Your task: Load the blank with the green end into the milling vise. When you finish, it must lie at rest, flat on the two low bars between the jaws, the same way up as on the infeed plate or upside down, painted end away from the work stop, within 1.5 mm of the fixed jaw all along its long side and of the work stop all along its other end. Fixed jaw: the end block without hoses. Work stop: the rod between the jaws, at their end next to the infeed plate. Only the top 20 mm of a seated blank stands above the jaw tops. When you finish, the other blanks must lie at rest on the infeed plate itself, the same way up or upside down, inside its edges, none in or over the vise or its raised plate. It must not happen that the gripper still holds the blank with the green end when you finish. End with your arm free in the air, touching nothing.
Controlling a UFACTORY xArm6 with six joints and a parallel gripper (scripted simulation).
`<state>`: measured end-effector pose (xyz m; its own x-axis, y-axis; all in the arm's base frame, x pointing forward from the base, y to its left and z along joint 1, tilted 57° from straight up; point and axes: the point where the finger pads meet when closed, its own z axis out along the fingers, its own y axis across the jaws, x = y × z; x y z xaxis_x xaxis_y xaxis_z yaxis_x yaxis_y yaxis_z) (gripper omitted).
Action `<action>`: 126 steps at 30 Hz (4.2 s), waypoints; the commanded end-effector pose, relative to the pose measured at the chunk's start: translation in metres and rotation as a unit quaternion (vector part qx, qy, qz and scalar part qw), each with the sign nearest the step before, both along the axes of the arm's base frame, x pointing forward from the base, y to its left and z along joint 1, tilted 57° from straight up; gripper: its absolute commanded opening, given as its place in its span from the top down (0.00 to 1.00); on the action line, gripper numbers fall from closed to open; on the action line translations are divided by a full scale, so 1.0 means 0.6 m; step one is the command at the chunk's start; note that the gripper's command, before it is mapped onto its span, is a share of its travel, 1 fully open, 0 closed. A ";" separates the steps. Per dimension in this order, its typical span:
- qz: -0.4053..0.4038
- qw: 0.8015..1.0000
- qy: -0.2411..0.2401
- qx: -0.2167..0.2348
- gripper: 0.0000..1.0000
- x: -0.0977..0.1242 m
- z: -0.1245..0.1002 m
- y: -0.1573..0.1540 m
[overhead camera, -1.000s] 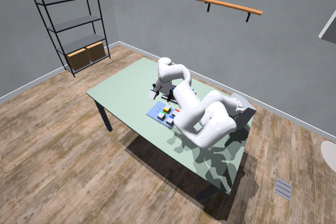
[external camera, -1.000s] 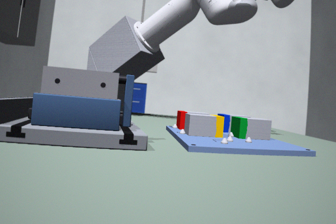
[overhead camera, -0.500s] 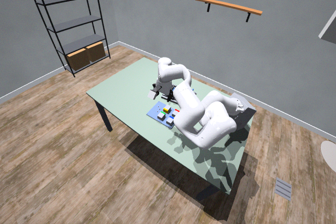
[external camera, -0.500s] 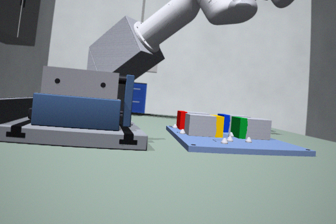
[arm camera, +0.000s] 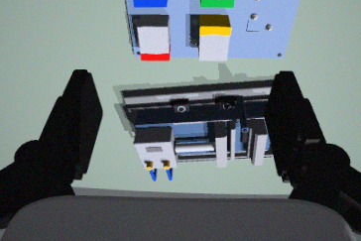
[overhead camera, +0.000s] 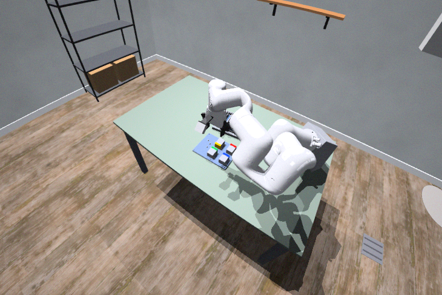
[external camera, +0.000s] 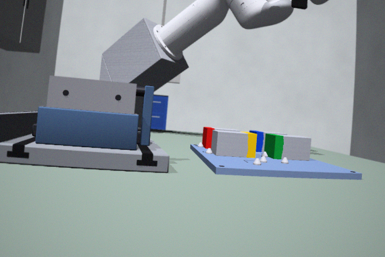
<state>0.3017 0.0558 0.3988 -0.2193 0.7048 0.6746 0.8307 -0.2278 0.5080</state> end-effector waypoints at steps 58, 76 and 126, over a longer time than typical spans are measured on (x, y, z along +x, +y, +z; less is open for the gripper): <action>-0.003 1.000 -0.001 -0.002 0.00 0.013 -0.010 0.012; -0.003 1.000 -0.001 -0.002 0.00 0.022 -0.050 -0.034; -0.003 1.000 -0.001 -0.002 0.00 0.020 -0.040 -0.023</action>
<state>0.3135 0.0426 0.3739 -0.2166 0.7082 0.6719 0.8293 -0.2297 0.5094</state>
